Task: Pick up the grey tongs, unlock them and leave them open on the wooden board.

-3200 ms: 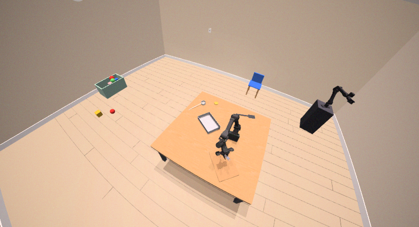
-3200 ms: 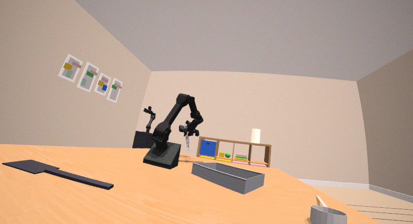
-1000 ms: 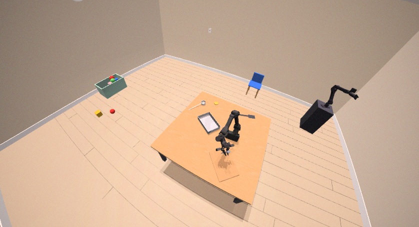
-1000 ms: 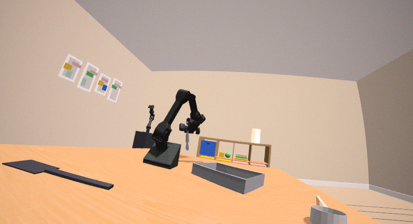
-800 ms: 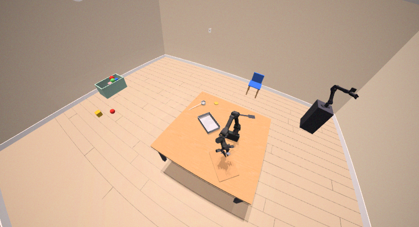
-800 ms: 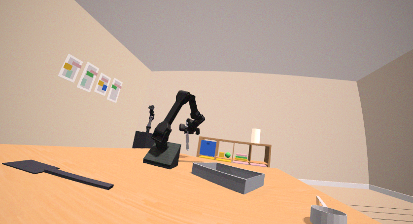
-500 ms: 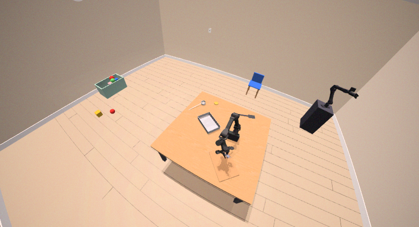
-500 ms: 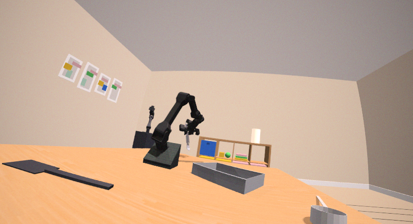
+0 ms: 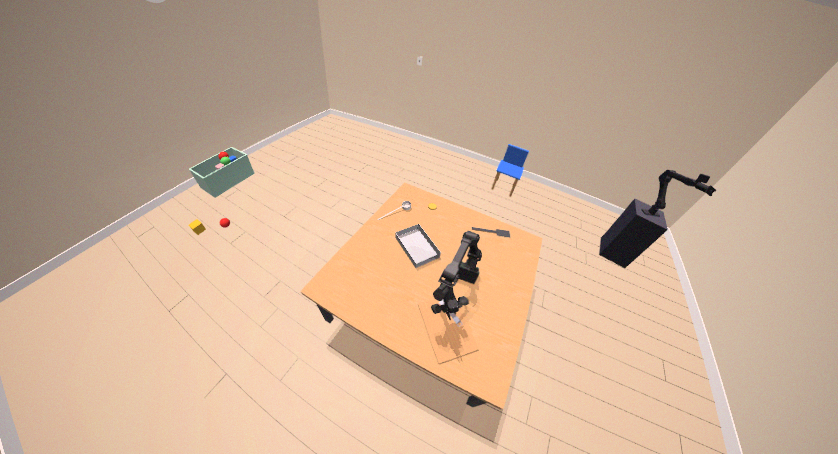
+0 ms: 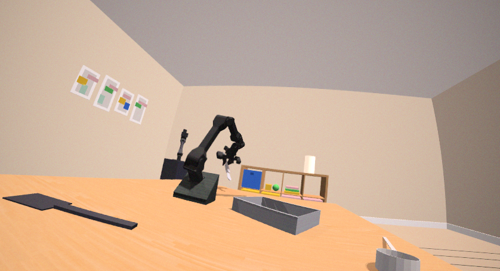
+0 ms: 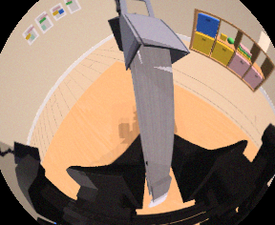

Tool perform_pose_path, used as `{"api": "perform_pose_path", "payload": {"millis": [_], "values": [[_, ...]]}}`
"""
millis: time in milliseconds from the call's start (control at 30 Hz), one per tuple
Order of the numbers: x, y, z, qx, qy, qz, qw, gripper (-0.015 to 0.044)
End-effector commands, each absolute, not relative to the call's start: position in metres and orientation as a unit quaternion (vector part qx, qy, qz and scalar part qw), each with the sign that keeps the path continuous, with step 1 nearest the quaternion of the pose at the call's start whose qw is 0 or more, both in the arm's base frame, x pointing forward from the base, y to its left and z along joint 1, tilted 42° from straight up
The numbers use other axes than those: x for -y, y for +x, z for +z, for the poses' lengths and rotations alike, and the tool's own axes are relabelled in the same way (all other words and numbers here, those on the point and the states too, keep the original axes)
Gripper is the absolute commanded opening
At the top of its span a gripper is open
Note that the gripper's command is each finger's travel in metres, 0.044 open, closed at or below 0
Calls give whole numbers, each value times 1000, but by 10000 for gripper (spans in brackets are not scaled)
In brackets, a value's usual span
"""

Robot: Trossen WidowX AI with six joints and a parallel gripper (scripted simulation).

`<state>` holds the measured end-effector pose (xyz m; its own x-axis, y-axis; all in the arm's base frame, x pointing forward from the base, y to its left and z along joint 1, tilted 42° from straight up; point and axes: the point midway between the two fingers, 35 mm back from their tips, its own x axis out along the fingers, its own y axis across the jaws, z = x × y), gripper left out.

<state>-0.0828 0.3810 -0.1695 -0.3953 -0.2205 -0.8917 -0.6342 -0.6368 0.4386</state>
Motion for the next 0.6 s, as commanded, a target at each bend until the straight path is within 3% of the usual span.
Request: {"api": "perform_pose_path", "payload": {"millis": [0,567], "values": [[-380,-85,-174,-408,-554,714,131,-150],[-372,-88,-181,-415,-645,637,80,-150]]}}
